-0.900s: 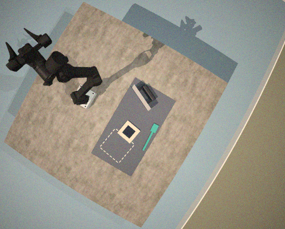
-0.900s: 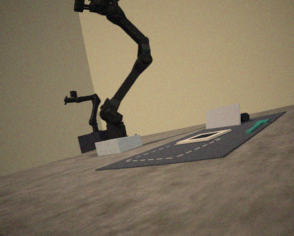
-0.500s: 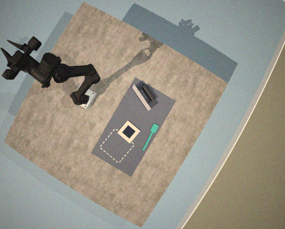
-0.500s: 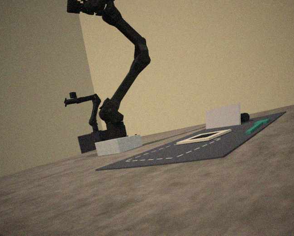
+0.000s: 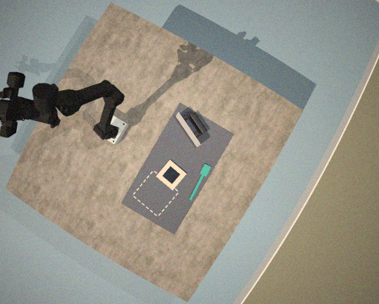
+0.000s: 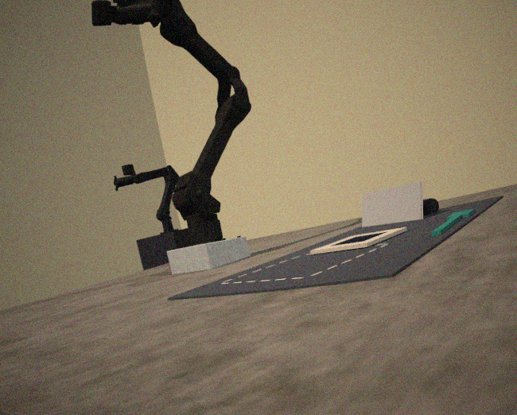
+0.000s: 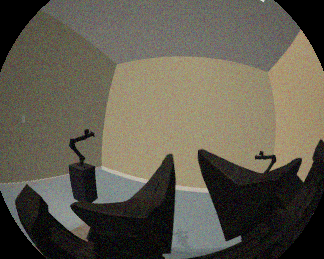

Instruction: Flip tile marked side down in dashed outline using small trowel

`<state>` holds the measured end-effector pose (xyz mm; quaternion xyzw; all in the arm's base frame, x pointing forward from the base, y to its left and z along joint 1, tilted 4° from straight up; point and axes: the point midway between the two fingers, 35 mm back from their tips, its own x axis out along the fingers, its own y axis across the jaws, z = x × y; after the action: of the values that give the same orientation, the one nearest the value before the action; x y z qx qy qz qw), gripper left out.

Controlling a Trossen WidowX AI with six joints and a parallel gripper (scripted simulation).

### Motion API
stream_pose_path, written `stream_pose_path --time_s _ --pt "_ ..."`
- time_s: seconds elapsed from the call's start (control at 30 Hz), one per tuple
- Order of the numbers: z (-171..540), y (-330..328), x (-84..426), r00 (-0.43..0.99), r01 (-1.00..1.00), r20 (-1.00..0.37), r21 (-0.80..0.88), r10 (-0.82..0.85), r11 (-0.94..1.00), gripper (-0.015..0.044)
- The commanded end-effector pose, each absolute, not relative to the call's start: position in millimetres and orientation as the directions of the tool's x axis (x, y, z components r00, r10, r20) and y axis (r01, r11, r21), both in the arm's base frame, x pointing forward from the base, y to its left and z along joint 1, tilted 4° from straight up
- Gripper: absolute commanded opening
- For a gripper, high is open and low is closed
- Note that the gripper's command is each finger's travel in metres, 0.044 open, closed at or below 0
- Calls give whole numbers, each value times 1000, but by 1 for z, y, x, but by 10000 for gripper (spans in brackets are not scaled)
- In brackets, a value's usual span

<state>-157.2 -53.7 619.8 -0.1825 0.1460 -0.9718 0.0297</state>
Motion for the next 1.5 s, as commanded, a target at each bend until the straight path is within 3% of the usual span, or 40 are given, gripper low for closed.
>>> stream_pose_path --time_s 0.0,0.43,0.9,1.47 --pt "614 -94 -158 -913 102 326 -400 -245 -911 100" --pt "594 -183 -128 -784 313 270 -606 -559 -731 100" --pt "563 -268 -58 -540 456 158 -771 -826 -446 100" --pt "513 -328 62 -168 399 -15 -915 -986 -54 100"
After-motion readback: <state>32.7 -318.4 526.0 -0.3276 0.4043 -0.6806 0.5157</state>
